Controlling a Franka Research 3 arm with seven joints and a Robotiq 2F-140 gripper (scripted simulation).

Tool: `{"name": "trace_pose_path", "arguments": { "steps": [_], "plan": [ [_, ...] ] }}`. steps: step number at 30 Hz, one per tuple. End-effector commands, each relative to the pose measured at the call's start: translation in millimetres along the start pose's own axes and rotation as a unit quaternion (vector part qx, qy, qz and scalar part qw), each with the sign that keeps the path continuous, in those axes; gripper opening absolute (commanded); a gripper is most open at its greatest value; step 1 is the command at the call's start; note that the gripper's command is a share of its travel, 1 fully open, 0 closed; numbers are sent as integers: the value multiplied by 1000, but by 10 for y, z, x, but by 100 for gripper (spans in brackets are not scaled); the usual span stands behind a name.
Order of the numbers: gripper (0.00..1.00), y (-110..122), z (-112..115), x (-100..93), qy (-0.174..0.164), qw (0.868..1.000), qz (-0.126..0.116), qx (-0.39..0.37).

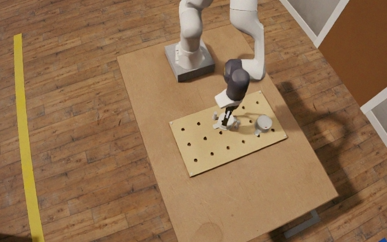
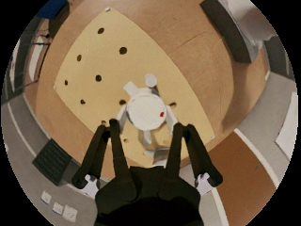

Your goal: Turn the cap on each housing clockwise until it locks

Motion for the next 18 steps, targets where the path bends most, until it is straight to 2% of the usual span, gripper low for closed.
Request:
{"name": "trace_pose_path", "arguments": {
  "steps": [1, 6, 13, 18],
  "plan": [
    [10, 12, 13, 1, 0, 999, 2, 53],
    [10, 12, 13, 1, 1, 996, 2, 91],
    [10, 12, 13, 0, 1, 984, 2, 176],
    [10, 12, 13, 0, 1, 978, 2, 207]
  ]
}}
Point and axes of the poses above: the point where the finger pads meet when closed, its own x axis out along the fingers, its own y axis across the jaws, z = x × y, the point moved 1 cm from there along -x, back along the fingers, and after that the axes turned 12 degrees about -x, right-handed, at the moved point
